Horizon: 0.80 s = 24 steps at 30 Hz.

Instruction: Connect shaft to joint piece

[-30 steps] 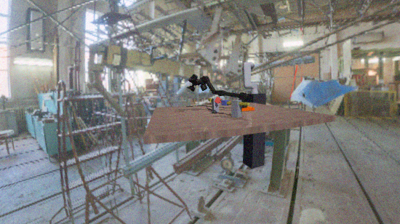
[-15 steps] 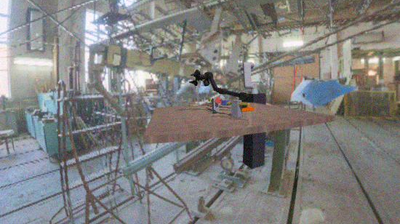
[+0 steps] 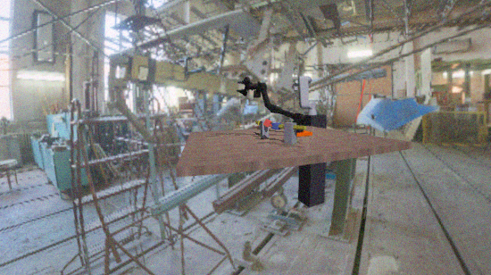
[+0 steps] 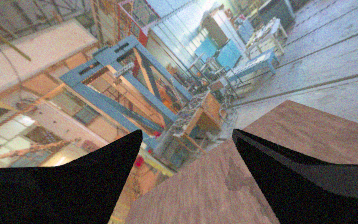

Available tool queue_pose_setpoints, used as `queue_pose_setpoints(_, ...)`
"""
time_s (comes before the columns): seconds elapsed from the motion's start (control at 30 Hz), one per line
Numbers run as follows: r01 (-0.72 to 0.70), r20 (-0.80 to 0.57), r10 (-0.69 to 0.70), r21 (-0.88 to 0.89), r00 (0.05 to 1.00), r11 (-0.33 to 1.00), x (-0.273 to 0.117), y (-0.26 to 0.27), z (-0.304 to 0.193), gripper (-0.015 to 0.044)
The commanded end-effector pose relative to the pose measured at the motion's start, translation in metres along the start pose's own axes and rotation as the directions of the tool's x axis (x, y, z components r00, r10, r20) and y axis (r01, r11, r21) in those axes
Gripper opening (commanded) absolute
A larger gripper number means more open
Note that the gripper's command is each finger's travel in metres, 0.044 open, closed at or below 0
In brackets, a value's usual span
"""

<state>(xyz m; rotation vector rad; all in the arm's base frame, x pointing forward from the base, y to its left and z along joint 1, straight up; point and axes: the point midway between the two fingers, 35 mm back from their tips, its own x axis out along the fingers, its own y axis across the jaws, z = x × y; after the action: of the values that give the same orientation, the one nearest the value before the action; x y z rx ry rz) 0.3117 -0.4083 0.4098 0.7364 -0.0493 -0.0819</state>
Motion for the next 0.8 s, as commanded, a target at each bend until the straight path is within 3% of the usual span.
queue_pose_setpoints(0.0,0.012,0.07,-0.01,-0.024,0.998,1.0,-0.019,0.019,0.022,0.044)
queue_pose_setpoints(0.2,0.04,0.163,-0.043,0.022,0.986,0.999,-0.035,0.026,0.042,0.044)
queue_pose_setpoints(0.53,0.045,0.343,-0.026,-0.049,0.939,0.998,-0.089,0.074,0.09,0.044)
queue_pose_setpoints(0.77,0.024,0.394,0.032,-0.137,0.919,0.99,-0.101,0.126,0.094,0.044)
